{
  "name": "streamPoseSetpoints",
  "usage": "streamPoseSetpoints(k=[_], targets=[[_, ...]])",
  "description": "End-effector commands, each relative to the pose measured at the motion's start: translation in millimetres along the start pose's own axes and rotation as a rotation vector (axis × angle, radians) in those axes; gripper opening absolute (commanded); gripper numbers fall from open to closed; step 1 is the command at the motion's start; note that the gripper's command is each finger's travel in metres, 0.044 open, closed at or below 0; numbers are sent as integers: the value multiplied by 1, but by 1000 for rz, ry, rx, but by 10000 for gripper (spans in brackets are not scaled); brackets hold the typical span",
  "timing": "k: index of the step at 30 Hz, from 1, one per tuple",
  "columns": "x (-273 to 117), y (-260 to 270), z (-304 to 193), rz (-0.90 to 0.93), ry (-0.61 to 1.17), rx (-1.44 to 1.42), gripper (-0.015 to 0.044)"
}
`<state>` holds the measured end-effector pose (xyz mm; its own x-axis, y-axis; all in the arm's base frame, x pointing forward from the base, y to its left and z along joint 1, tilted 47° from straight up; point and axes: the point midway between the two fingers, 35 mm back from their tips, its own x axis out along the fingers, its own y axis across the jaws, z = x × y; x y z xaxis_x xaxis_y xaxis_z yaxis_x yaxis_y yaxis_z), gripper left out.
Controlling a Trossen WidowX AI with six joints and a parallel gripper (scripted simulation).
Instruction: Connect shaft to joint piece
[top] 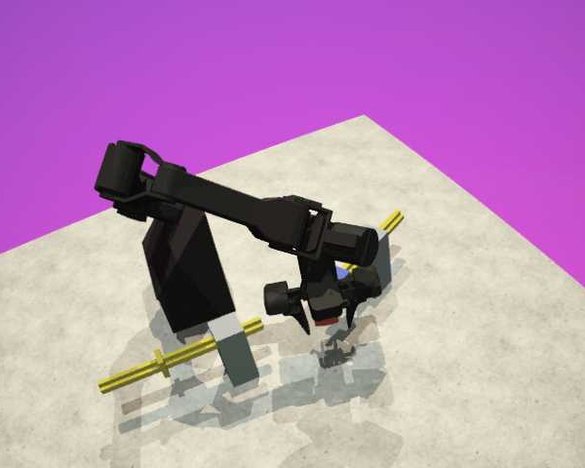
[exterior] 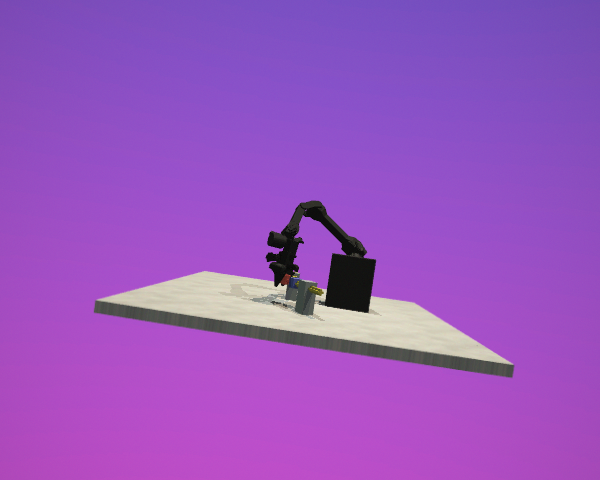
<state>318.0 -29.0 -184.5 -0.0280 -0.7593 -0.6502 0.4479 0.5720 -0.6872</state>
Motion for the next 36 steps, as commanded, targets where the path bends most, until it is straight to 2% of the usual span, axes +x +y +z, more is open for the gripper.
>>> streamPoseSetpoints(k=[1,3,36], targets=[[2,-1,0,-5,2,-1,230],[2,-1,0,-5,2,-1,182],[2,-1,0,-5,2,-1,182]])
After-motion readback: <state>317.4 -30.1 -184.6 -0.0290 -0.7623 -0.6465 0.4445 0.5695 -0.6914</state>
